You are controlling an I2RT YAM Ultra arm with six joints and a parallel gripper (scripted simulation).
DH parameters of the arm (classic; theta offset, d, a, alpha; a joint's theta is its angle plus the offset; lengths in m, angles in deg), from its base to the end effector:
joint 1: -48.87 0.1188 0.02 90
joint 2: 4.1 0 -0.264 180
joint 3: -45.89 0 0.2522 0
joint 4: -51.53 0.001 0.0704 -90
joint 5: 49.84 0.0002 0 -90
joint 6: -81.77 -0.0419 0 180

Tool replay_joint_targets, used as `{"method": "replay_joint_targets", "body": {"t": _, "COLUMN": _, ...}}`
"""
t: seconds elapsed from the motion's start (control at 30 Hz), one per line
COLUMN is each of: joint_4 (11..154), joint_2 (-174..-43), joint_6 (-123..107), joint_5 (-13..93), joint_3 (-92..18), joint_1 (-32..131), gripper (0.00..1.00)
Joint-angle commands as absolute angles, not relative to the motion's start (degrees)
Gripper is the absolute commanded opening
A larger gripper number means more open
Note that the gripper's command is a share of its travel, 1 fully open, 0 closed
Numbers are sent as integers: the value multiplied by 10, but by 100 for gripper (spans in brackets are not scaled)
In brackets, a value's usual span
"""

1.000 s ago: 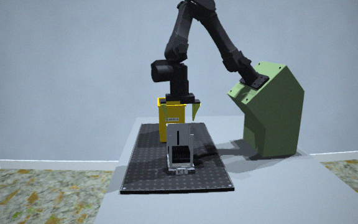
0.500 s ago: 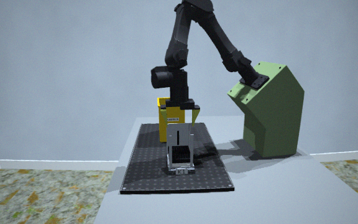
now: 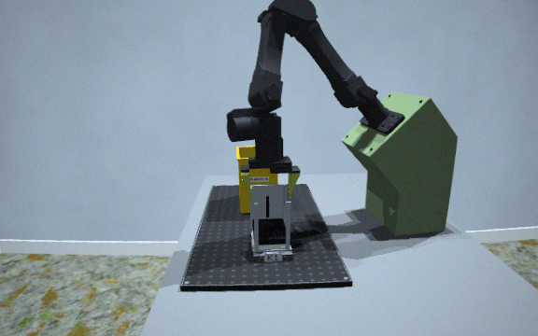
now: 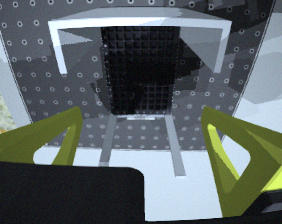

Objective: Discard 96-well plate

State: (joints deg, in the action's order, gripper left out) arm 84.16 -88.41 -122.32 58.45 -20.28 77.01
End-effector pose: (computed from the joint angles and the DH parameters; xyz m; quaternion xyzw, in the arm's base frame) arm 0.2729 0.1322 0.2175 0.6730 0.6441 0.2651 0.2489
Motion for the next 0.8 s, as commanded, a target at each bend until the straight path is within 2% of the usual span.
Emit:
{"method": "replay_joint_targets", "body": {"t": 0.0, "joint_4": 830, "joint_2": -887, "joint_6": -1220, "joint_5": 584, "joint_3": -202, "joint_1": 769, "gripper": 100}}
{"method": "replay_joint_targets", "body": {"t": 0.77, "joint_4": 759, "joint_2": -956, "joint_6": -1203, "joint_5": 571, "joint_3": -205, "joint_1": 748, "gripper": 100}}
